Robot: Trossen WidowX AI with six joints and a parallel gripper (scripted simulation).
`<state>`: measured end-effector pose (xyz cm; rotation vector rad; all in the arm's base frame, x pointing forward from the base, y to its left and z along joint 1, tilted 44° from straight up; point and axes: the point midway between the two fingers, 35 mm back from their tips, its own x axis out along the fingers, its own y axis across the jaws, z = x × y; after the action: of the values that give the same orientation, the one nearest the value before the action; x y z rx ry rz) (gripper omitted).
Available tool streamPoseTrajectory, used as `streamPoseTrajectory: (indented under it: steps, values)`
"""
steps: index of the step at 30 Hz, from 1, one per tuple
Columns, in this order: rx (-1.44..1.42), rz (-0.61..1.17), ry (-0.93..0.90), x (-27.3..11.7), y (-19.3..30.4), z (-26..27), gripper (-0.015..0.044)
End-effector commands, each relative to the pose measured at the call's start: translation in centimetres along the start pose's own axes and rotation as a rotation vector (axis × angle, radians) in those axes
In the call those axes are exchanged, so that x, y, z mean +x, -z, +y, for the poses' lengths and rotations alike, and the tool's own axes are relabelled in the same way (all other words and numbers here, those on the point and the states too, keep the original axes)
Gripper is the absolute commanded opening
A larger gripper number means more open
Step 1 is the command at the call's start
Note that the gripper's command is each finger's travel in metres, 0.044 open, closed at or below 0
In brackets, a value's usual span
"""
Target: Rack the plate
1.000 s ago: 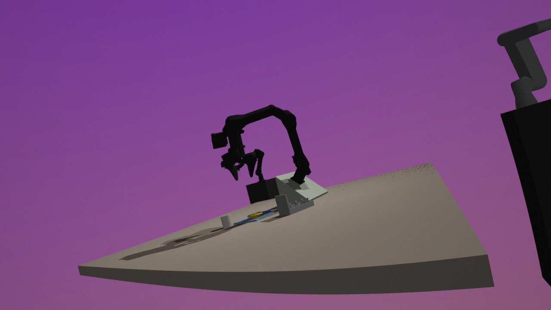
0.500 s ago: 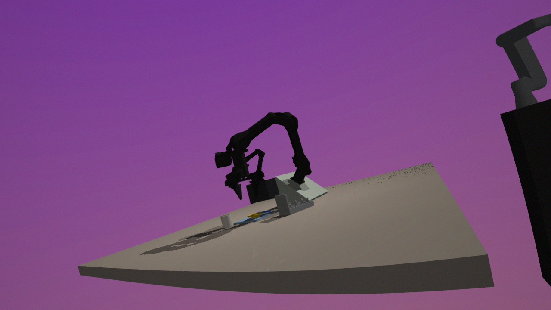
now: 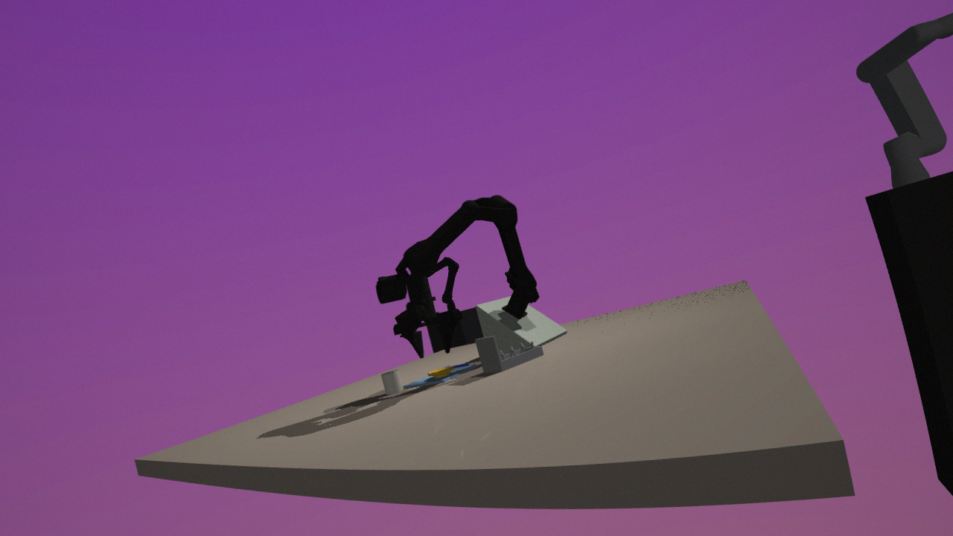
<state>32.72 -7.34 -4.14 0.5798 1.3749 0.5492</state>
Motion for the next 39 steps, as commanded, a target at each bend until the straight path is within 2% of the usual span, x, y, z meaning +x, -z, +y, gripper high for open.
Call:
streamPoseTrajectory:
  steps: [1,27,39]
  values:
    - [0.01,0.013,-0.01,1.2,0.3,0.0,0.04]
    - [0.01,0.013,-0.013,5.3,0.8,0.2,0.04]
    - [0.01,0.013,-0.013,5.4,0.8,0.2,0.0381]
